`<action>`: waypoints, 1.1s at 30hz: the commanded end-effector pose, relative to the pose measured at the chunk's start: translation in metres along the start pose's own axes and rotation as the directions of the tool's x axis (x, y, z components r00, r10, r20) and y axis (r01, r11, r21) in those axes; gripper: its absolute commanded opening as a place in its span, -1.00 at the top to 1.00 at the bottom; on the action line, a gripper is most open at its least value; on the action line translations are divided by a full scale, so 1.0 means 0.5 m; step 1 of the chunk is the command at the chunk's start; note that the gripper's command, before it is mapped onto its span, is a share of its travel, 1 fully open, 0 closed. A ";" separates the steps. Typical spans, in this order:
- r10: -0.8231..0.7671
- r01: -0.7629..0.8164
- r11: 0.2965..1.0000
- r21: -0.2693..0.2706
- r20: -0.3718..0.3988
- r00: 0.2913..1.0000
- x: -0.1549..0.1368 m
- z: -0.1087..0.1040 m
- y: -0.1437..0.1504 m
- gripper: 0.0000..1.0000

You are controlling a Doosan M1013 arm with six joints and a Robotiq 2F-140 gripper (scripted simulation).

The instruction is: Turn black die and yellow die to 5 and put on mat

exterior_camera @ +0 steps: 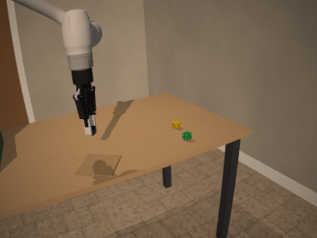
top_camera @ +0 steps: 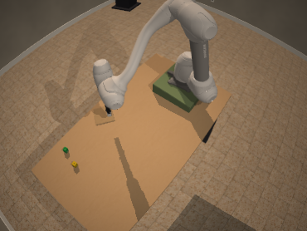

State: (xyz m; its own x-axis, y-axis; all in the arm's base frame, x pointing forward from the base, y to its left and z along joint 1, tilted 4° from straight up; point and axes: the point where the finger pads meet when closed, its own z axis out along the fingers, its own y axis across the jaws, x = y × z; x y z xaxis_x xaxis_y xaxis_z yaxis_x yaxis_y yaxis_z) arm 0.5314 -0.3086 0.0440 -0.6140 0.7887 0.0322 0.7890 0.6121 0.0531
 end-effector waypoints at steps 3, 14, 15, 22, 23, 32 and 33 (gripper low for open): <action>-0.232 0.232 0.973 -0.008 -0.007 0.973 -0.007 0.004 0.041 0.51; -0.562 0.562 0.827 -0.010 -0.003 0.827 -0.018 0.010 0.102 0.51; -0.569 0.569 0.822 -0.010 -0.003 0.822 -0.018 0.010 0.104 0.51; -0.759 0.759 0.651 -0.011 -0.001 0.651 -0.024 0.014 0.148 0.51; -0.782 0.782 0.623 -0.011 0.000 0.623 -0.025 0.015 0.154 0.51; -0.854 0.854 0.520 -0.011 0.001 0.520 -0.027 0.017 0.176 0.51; -0.855 0.855 0.518 -0.011 0.001 0.518 -0.027 0.017 0.176 0.51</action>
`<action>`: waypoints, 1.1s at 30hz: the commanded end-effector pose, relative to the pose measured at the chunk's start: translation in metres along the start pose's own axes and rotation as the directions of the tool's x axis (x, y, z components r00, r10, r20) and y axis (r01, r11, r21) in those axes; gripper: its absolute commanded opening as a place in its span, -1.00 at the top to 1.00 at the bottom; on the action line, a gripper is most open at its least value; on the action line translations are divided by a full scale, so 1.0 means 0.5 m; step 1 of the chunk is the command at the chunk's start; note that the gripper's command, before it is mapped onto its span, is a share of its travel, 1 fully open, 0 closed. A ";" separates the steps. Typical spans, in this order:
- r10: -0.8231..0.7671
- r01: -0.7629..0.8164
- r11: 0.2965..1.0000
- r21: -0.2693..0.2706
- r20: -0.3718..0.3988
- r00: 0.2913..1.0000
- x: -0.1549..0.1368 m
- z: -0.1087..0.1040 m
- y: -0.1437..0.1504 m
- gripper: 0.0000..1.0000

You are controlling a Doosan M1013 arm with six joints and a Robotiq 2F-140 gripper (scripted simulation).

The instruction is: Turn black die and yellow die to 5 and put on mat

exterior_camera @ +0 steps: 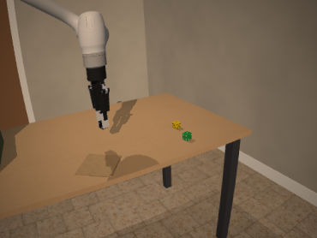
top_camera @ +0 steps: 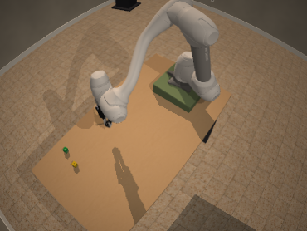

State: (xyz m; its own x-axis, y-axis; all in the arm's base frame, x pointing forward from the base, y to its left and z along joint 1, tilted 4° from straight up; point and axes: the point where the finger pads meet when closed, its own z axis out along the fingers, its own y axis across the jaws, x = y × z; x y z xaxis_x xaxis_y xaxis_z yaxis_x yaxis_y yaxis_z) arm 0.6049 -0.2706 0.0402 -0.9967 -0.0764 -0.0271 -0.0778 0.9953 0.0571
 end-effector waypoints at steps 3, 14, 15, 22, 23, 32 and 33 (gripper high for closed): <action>-0.039 0.039 0.999 -0.010 0.003 0.999 -0.010 0.002 0.011 0.51; -0.027 0.025 1.000 0.011 0.260 0.965 0.001 0.006 -0.001 0.51; -0.030 0.031 1.000 0.001 0.294 0.955 0.000 0.008 0.005 0.51; -0.030 0.041 0.999 -0.012 0.471 0.881 0.002 0.012 0.012 0.51; -0.029 0.038 0.999 -0.009 0.497 0.867 0.003 0.012 0.010 0.51; -0.024 0.040 0.999 -0.011 0.622 0.782 0.011 0.020 0.010 0.51; -0.022 0.042 0.999 -0.015 0.646 0.763 0.012 0.021 0.013 0.51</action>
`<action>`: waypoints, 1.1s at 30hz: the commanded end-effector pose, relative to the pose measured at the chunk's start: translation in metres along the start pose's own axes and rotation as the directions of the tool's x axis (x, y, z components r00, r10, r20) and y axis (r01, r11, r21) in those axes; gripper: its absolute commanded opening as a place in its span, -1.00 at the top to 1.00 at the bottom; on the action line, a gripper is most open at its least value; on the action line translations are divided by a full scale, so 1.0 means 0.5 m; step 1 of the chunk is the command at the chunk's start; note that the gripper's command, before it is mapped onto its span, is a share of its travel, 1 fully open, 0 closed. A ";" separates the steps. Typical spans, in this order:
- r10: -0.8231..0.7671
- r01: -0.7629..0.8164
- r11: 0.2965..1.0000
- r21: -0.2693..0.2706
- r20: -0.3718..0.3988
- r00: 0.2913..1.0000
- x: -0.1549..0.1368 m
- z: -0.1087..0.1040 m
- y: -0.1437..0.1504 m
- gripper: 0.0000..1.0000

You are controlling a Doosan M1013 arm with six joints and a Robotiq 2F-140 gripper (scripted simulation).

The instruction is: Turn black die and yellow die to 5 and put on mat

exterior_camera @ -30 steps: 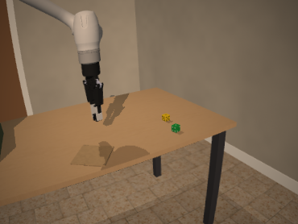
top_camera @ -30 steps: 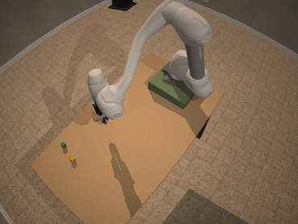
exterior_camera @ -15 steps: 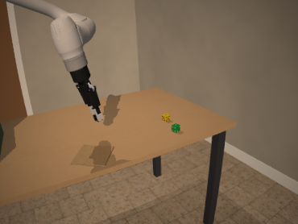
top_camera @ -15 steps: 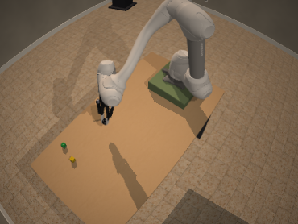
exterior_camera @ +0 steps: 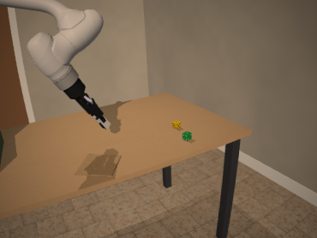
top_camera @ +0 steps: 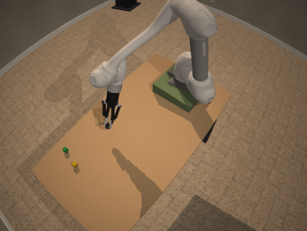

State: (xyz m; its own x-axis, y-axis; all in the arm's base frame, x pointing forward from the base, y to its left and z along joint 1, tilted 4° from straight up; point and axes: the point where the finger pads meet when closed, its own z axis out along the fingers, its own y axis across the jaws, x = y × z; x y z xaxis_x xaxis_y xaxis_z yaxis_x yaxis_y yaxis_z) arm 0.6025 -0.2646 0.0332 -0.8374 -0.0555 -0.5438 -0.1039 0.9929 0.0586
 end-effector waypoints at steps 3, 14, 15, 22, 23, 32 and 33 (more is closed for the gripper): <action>-0.003 0.007 1.000 -0.020 0.202 0.979 0.011 0.001 0.001 0.51; -0.001 0.006 1.000 -0.013 0.384 0.923 0.018 0.001 -0.002 0.51; 0.000 0.008 1.000 -0.017 0.416 0.909 0.020 0.003 0.000 0.51; 0.001 0.007 1.000 -0.013 0.510 0.860 0.026 0.004 -0.002 0.51; 0.001 0.007 1.000 -0.013 0.510 0.860 0.026 0.004 -0.002 0.51; 0.001 0.007 1.000 -0.013 0.510 0.860 0.030 0.010 -0.001 0.51; 0.001 0.007 1.000 -0.013 0.510 0.860 0.031 0.013 -0.001 0.51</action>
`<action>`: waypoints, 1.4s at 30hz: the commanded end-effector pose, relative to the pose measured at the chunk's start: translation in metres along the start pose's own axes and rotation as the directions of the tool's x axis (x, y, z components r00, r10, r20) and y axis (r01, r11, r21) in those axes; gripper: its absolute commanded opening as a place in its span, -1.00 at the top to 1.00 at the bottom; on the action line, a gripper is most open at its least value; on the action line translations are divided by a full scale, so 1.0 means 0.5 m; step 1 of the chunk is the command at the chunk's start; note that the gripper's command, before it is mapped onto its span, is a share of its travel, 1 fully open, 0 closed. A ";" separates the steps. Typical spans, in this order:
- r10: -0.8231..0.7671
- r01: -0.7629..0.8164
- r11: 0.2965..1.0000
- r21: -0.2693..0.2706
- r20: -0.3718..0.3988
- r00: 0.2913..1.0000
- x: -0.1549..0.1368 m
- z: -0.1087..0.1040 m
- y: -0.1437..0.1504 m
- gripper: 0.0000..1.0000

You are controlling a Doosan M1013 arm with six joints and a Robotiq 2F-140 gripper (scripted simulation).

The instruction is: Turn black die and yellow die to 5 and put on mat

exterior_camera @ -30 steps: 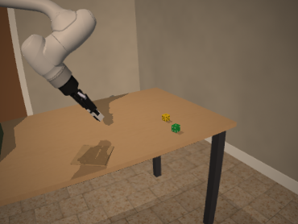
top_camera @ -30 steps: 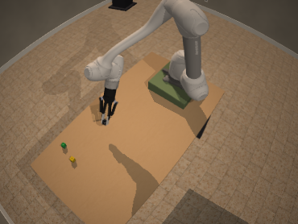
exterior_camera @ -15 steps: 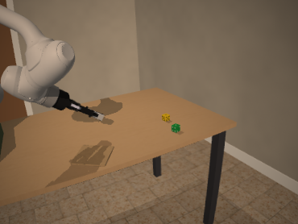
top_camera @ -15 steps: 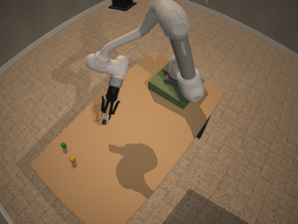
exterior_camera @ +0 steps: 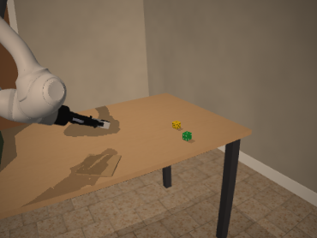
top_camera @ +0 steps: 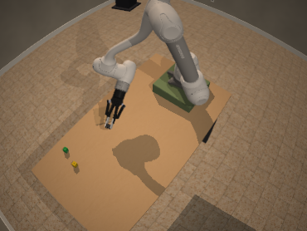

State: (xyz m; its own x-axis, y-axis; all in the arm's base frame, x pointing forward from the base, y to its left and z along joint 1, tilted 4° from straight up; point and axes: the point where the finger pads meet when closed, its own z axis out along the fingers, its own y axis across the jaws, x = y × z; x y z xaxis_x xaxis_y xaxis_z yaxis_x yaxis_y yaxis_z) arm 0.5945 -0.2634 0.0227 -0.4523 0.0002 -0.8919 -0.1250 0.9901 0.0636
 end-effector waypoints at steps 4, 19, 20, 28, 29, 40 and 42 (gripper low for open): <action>0.006 -0.006 1.000 0.006 0.007 1.000 0.024 0.008 -0.004 0.51; 0.006 -0.006 1.000 0.006 0.007 1.000 0.098 0.049 -0.004 0.51; 0.006 -0.006 1.000 0.006 0.007 1.000 0.103 0.051 -0.004 0.51; 0.006 -0.006 1.000 0.006 0.007 1.000 0.118 0.060 -0.004 0.51; 0.006 -0.006 1.000 0.006 0.007 1.000 0.119 0.060 -0.004 0.51; 0.006 -0.006 1.000 0.006 0.007 1.000 0.119 0.060 -0.004 0.51; 0.006 -0.006 1.000 0.006 0.007 1.000 0.119 0.060 -0.004 0.51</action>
State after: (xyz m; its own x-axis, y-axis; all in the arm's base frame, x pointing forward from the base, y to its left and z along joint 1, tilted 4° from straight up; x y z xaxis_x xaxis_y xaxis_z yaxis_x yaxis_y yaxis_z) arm 0.5927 -0.2622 -0.0439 -0.4503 0.0062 -0.8929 -0.1173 0.9909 0.0661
